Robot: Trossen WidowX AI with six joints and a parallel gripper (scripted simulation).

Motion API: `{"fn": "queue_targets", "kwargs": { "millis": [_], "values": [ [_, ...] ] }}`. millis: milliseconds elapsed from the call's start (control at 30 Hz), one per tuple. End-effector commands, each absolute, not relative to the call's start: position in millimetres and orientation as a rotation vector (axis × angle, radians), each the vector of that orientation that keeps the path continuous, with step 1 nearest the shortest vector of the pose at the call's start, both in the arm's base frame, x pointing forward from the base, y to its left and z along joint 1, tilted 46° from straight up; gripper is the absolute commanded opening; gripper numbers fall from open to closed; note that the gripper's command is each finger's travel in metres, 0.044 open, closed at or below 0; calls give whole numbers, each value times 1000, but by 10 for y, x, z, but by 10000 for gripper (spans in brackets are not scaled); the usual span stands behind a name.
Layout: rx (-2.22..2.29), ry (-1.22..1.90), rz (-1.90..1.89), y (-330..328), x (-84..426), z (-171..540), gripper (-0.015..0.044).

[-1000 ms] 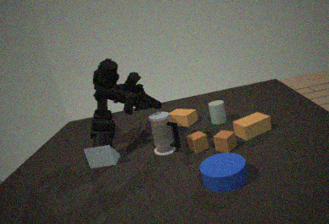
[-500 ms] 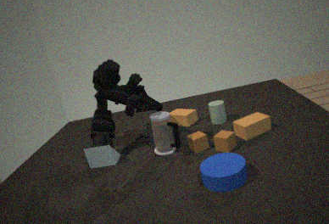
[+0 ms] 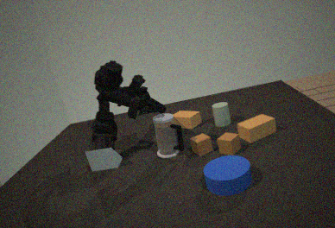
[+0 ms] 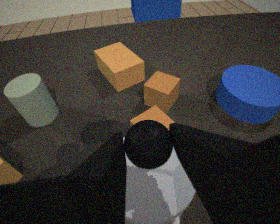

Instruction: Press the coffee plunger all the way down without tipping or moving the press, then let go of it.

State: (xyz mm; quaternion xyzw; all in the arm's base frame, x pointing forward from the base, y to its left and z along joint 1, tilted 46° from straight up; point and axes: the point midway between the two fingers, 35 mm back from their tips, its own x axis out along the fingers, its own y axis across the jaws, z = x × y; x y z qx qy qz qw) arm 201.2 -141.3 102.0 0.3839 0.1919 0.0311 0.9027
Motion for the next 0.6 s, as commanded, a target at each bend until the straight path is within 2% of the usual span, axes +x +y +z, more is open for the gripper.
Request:
{"fn": "queue_targets", "kwargs": {
  "millis": [0,233,567],
  "values": [
    [794,397,64,-1413,2012,1020,117],
    [794,397,64,-1413,2012,1020,117],
    [794,397,64,-1413,2012,1020,380]
  ]
}}
